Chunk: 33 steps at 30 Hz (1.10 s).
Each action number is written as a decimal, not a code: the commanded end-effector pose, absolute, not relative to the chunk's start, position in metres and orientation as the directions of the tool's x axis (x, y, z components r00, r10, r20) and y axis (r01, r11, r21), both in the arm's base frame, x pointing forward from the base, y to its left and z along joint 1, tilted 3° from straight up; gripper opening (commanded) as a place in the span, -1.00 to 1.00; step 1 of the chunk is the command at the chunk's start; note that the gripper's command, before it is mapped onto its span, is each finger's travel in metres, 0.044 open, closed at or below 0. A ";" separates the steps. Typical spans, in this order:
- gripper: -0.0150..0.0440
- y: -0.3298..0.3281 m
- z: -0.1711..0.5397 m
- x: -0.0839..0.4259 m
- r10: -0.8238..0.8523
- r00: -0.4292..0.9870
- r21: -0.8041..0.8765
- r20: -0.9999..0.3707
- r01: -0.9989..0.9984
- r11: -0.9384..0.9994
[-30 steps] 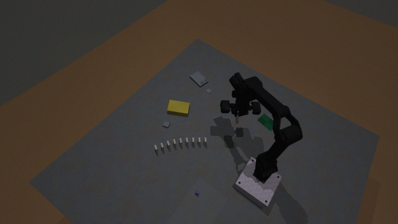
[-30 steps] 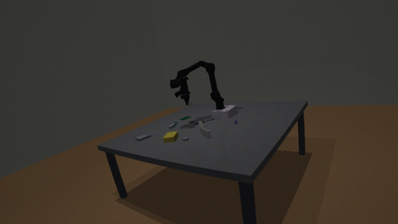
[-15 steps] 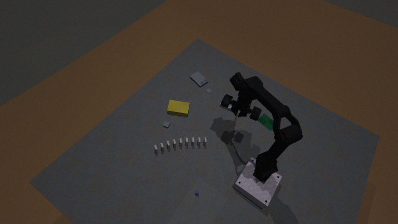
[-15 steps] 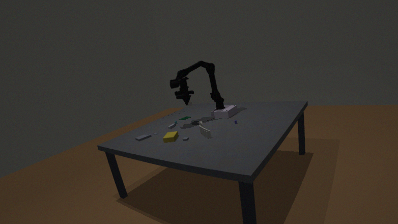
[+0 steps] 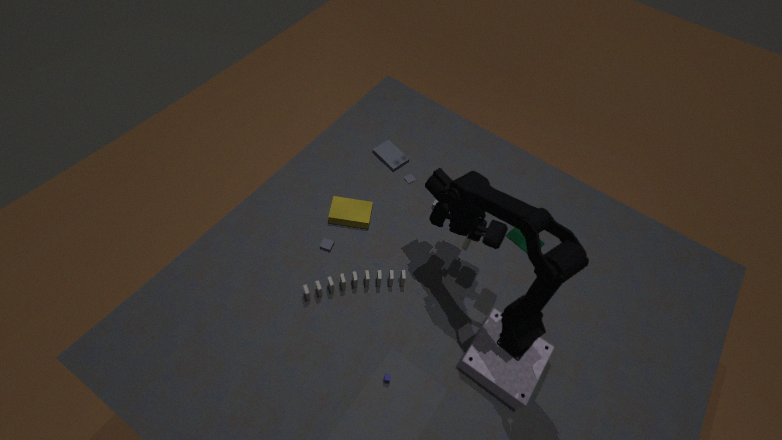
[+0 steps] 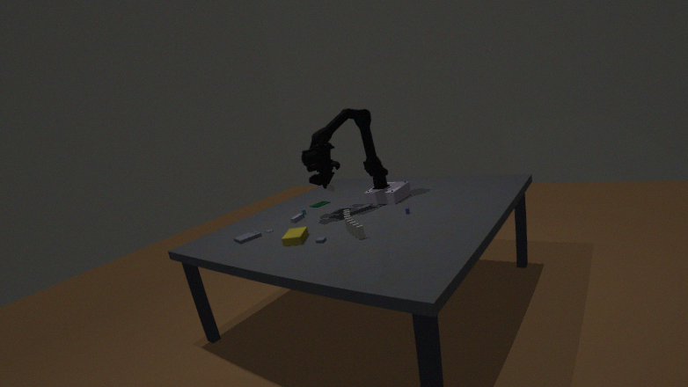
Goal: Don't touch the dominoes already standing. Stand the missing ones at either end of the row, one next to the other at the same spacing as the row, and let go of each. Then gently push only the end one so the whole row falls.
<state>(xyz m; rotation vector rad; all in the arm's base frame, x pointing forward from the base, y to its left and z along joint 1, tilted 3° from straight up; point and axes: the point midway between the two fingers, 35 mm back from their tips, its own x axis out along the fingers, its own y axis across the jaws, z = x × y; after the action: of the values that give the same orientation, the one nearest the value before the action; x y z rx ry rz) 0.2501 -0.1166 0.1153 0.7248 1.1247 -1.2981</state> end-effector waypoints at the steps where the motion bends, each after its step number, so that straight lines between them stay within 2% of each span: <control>1: -0.40 -0.117 0.107 0.248 -0.474 -0.116 -0.212 -0.873 0.965 0.155; 15: -0.40 -0.113 0.099 0.247 -0.795 -0.061 -0.203 -0.604 0.976 0.080; 25: -0.40 -0.100 0.104 0.250 -0.929 0.081 -0.107 -0.362 0.986 0.128; 33: -0.40 -0.086 0.115 0.252 -0.965 0.225 0.025 -0.137 0.974 0.223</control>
<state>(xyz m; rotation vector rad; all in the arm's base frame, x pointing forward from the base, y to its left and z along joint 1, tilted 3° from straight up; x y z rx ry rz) 0.2514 -0.0922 0.1112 0.1391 0.2072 -1.3889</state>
